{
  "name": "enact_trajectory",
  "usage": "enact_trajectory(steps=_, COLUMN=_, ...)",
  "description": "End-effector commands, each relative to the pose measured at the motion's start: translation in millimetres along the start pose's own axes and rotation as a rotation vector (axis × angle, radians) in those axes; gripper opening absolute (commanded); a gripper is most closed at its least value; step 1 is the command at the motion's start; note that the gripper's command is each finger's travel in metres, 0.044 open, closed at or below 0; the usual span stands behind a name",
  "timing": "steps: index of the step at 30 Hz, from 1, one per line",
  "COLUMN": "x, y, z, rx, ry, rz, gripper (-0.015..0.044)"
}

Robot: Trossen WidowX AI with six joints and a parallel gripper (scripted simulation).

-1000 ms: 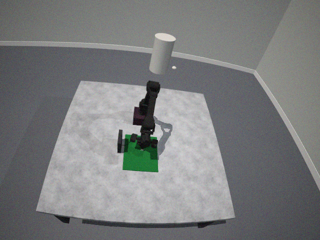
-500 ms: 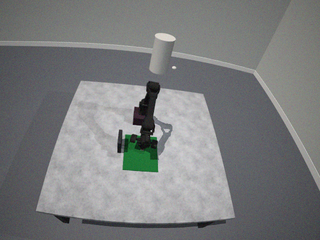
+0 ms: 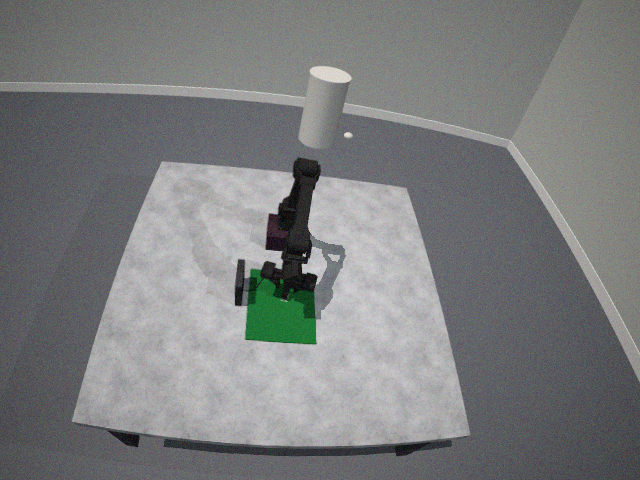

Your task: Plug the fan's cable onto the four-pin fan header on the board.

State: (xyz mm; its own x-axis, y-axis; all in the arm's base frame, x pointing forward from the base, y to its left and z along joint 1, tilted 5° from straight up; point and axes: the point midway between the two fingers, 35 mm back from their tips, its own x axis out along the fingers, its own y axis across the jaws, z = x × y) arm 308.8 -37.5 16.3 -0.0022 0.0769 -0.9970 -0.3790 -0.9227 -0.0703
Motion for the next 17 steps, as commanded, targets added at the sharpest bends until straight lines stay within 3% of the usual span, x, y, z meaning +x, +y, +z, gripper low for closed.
enact_trajectory(steps=1, x=-19, y=0, z=-1, rx=-0.003, ry=0.011, rz=-0.005, gripper=0.0260)
enact_trajectory(steps=5, x=-20, y=-3, z=-7, rx=-0.003, ry=0.012, rz=-0.005, gripper=0.0260)
enact_trajectory(steps=17, x=-24, y=-68, z=-95, rx=-0.003, ry=0.018, rz=-0.010, gripper=0.0260)
